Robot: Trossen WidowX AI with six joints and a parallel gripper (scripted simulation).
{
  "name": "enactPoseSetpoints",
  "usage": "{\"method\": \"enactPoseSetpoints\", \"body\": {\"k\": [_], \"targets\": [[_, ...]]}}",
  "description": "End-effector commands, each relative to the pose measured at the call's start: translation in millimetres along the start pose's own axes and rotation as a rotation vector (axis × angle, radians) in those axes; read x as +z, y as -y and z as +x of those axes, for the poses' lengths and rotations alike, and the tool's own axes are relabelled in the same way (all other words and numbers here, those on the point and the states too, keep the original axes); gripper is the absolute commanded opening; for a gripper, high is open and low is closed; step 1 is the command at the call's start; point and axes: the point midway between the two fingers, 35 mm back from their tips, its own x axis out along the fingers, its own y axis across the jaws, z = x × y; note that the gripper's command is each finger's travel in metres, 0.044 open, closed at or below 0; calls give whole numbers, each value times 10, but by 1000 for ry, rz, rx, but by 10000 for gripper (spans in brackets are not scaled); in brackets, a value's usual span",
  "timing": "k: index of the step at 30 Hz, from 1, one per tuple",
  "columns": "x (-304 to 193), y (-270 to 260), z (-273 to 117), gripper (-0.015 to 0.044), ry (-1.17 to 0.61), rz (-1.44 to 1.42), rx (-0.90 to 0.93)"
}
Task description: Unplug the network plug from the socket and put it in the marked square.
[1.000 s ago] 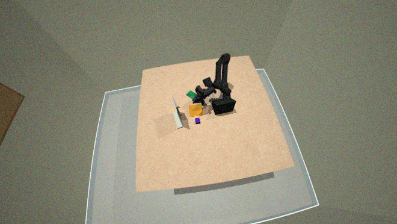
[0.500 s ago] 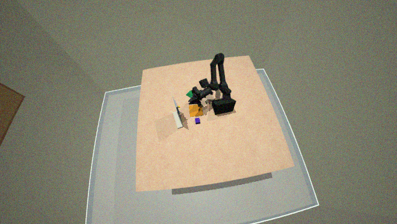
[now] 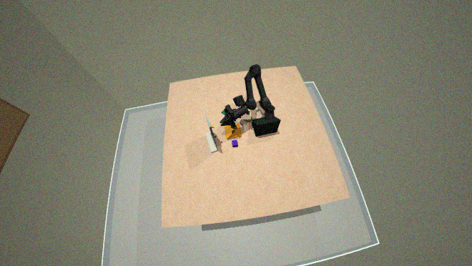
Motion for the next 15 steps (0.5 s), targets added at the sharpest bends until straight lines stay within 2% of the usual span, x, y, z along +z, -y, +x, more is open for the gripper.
{"method": "enactPoseSetpoints", "body": {"k": [1,15], "targets": [[16,-8,61,156,0,2,4],[75,-16,263,156,0,2,5]]}}
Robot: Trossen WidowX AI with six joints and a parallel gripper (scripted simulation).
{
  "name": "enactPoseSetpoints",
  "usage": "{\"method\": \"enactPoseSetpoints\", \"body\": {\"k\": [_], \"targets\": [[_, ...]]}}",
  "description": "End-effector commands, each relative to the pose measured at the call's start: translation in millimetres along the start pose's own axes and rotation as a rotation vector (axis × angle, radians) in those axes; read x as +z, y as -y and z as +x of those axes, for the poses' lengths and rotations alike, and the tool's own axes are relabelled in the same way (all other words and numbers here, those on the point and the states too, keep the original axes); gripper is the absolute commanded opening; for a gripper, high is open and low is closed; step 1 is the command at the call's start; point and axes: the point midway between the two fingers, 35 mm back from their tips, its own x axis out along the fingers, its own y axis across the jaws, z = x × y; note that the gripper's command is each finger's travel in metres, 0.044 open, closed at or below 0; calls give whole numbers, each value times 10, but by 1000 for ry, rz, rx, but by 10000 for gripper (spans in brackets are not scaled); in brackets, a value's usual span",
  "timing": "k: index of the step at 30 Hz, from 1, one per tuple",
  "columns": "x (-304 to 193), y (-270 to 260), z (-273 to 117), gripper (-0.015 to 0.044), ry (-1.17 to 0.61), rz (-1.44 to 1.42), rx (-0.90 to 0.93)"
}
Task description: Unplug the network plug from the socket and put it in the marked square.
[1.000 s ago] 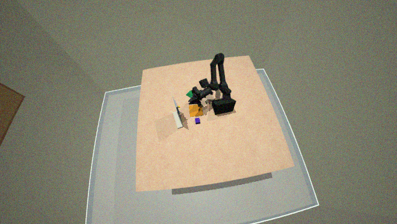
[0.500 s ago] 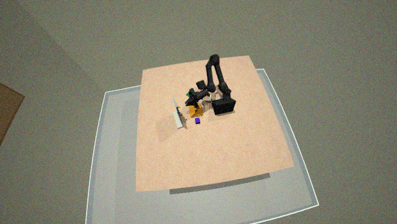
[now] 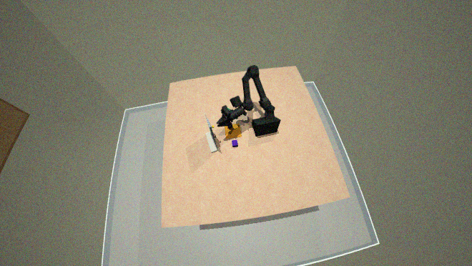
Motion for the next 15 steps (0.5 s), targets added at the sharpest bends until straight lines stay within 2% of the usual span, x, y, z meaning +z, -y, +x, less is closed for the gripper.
{"method": "enactPoseSetpoints", "body": {"k": [1,15], "targets": [[7,2,62,156,-4,0,0],[62,4,264,156,-3,0,1]]}}
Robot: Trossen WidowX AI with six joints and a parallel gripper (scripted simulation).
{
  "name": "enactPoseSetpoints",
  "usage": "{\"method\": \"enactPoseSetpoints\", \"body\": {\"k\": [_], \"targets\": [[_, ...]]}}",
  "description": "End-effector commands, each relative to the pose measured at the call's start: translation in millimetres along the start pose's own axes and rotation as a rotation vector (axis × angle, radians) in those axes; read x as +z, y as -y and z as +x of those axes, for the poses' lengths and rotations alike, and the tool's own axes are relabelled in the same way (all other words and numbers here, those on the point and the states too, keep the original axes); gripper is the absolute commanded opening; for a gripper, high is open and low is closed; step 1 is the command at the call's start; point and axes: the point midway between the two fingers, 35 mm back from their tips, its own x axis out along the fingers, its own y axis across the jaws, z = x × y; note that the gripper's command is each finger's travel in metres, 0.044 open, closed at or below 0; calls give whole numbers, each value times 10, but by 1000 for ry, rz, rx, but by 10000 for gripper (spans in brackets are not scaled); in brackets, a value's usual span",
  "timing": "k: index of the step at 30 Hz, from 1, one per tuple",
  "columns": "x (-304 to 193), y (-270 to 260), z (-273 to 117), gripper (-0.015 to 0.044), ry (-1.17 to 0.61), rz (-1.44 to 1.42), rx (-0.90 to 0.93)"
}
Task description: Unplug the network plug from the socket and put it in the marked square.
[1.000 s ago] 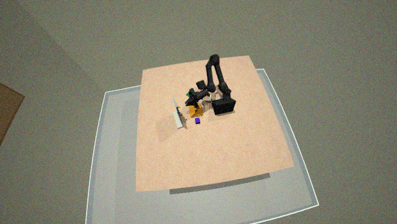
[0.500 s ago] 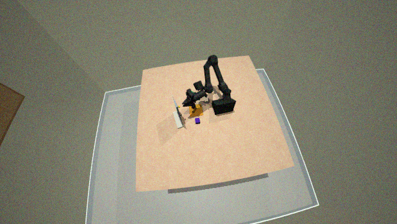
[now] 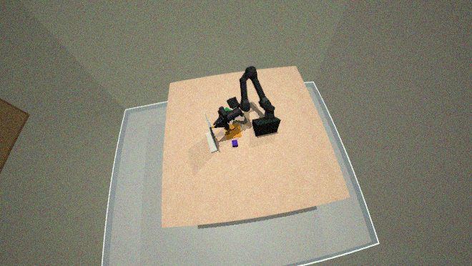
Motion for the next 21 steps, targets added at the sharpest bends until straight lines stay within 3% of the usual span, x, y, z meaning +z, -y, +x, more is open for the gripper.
{"method": "enactPoseSetpoints", "body": {"k": [1,7,9,21], "targets": [[6,5,62,156,-4,-2,1],[22,7,126,156,-4,-2,1],[22,7,126,104,-4,-2,1],[22,7,126,24,-4,-2,1]]}}
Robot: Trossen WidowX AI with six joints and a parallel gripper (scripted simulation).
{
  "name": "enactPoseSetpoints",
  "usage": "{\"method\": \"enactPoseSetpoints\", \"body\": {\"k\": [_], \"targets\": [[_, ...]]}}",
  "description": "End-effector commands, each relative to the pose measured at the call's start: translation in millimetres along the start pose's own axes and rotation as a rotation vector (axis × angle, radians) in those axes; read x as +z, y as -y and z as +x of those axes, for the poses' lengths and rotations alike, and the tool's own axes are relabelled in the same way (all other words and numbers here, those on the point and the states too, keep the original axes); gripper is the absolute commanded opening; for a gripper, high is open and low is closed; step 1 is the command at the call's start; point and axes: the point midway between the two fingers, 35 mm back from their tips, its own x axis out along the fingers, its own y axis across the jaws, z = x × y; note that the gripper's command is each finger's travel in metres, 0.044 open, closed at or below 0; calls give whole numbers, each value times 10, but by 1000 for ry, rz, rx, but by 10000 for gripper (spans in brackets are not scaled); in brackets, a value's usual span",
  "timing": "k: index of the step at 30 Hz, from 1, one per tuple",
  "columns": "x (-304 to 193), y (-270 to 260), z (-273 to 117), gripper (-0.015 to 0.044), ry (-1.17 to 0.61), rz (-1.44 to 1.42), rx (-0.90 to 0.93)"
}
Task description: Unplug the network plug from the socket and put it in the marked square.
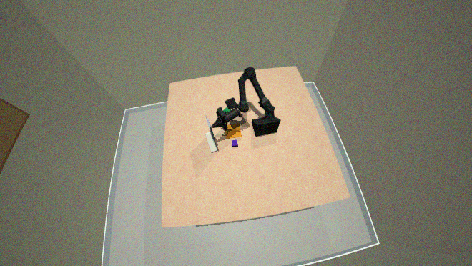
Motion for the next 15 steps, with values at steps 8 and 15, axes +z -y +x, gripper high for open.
{"method": "enactPoseSetpoints", "body": {"k": [8,15], "targets": [[-5,2,-1,0,-2,-4,-1],[-14,3,-38,0,-2,-4,-1]]}}
